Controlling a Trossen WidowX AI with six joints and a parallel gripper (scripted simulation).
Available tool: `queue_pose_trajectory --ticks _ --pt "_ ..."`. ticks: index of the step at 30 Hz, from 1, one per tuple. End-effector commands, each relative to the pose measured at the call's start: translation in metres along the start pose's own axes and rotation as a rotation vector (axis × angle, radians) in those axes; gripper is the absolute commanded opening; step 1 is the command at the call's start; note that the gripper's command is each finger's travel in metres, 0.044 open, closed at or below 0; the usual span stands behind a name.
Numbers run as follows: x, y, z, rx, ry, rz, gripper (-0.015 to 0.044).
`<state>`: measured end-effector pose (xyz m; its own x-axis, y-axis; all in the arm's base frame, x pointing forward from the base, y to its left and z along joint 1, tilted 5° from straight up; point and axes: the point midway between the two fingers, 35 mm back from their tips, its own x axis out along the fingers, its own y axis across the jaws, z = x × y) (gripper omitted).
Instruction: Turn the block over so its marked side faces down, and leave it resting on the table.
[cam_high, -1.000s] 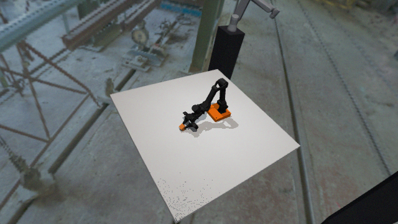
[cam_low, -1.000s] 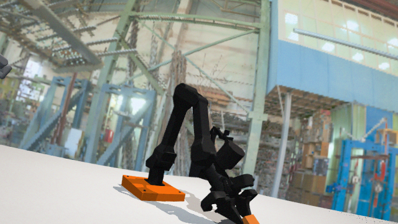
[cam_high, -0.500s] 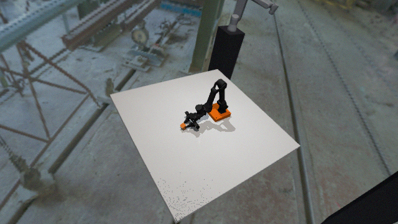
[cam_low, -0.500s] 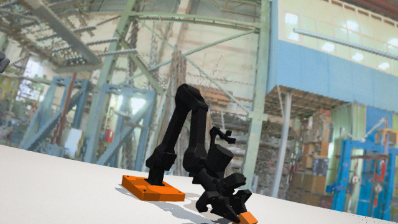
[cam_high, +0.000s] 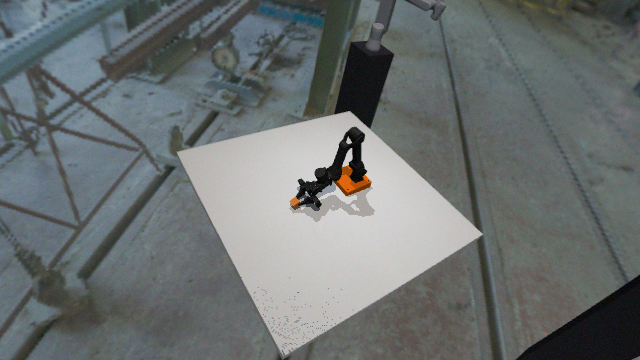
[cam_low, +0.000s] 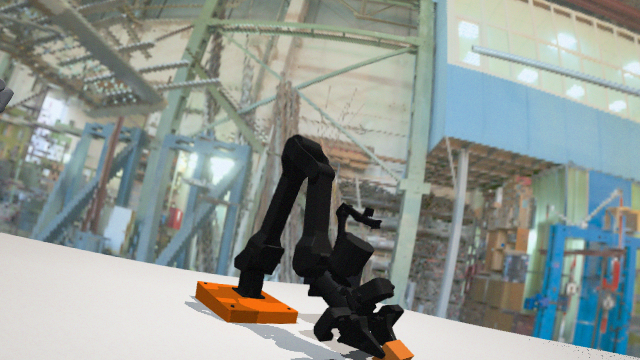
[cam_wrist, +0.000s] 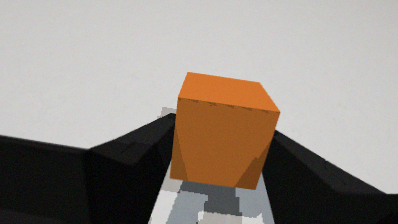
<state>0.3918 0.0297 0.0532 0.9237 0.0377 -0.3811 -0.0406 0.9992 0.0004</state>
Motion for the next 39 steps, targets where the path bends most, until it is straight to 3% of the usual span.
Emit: queue_pose_trajectory --ticks 1,13,39 --pt "-0.0003 -0.0004 -0.0001 -0.006 -0.001 -0.003 0.0131" --pt "-0.0003 -0.0004 -0.0001 -0.006 -0.001 -0.003 0.0440" --pt "-0.0003 -0.0004 -0.0001 -0.006 -0.001 -0.003 0.0440"
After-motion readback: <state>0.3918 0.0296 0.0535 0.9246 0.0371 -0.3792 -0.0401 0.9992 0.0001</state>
